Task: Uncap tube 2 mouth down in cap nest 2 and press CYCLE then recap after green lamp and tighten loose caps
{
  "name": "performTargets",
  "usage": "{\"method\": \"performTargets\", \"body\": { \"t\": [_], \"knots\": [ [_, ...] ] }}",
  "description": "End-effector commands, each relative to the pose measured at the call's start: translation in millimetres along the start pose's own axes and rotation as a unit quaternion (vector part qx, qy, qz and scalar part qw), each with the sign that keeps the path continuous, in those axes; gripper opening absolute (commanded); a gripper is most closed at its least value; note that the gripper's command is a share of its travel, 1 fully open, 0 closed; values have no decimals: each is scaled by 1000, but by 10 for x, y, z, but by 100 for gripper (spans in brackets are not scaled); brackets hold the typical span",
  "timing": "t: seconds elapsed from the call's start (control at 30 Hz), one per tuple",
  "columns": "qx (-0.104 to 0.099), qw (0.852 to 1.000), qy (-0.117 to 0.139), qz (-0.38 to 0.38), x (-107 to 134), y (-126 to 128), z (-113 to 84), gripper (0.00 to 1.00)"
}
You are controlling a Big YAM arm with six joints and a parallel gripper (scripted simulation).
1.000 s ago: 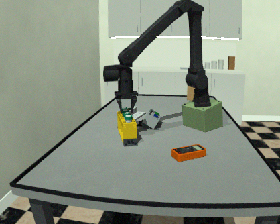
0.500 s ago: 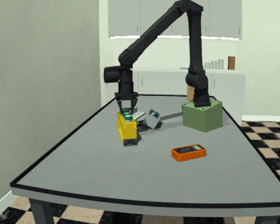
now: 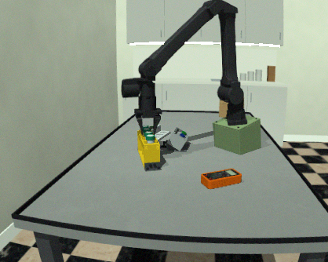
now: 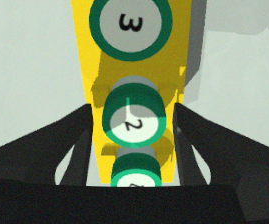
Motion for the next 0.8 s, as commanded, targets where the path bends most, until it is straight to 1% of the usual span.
{"method": "performTargets", "body": {
  "t": [0.0, 0.2, 0.23, 0.7, 0.73, 0.77],
  "knots": [
    [7, 1000, -2, 0, 21, -33, 90, 49],
    [8, 1000, -3, 0, 21, -22, 78, 49],
    [-9, 1000, 2, 0, 30, 87, -42, 0],
    [-9, 1000, 2, 0, 31, 87, -42, 0],
    [9, 999, -3, -33, 21, -28, 78, 0],
    [10, 998, -2, -58, 22, -28, 77, 0]
  ]
}}
Point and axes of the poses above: the point where the finger pads meet when closed, its own z axis out along the fingers, its own y axis across the jaws, x = y × z, the point moved 3 cm from there along -z, back along the fingers, and after that the axes turned 5 degrees about z, right-handed, at the moved point
